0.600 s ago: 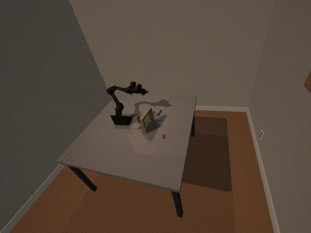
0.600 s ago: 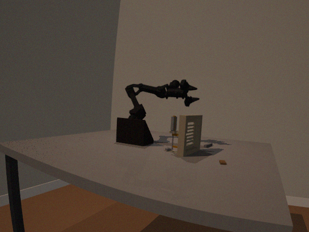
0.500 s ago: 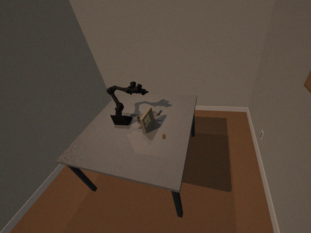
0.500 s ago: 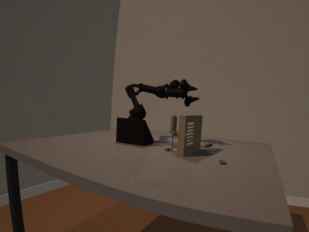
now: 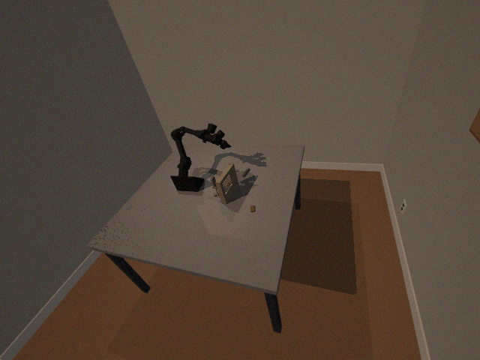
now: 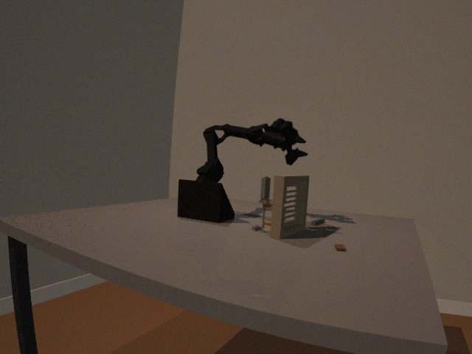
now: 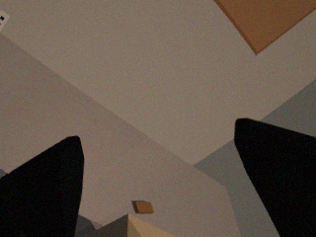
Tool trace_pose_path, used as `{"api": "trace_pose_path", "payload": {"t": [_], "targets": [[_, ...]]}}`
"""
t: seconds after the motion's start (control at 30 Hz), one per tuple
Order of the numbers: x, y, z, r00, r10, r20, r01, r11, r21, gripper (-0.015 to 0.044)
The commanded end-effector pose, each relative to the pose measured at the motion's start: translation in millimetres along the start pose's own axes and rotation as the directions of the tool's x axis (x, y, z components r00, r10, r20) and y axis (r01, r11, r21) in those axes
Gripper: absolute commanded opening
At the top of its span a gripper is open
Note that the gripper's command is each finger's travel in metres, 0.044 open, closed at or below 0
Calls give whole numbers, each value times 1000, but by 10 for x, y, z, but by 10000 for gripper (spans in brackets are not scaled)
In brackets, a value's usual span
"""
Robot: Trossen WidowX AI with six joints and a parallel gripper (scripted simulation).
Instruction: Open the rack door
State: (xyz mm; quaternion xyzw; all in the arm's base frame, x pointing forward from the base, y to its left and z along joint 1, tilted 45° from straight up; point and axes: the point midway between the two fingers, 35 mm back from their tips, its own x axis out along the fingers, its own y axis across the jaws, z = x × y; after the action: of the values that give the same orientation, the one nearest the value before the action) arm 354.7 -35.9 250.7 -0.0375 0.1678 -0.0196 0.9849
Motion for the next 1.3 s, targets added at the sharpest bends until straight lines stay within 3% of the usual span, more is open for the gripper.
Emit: {"api": "trace_pose_path", "payload": {"t": [0.0,0.33,0.7,1.27], "targets": [[154,-93,-158,994,11,-110,-13,1000,-18,286],[387,-302,-527,940,48,-337,-55,998,-11,286],[532,-509,-969,826,120,-550,-109,993,52,286],[563,-805,-1601,601,292,-744,-161,956,244,286]]}}
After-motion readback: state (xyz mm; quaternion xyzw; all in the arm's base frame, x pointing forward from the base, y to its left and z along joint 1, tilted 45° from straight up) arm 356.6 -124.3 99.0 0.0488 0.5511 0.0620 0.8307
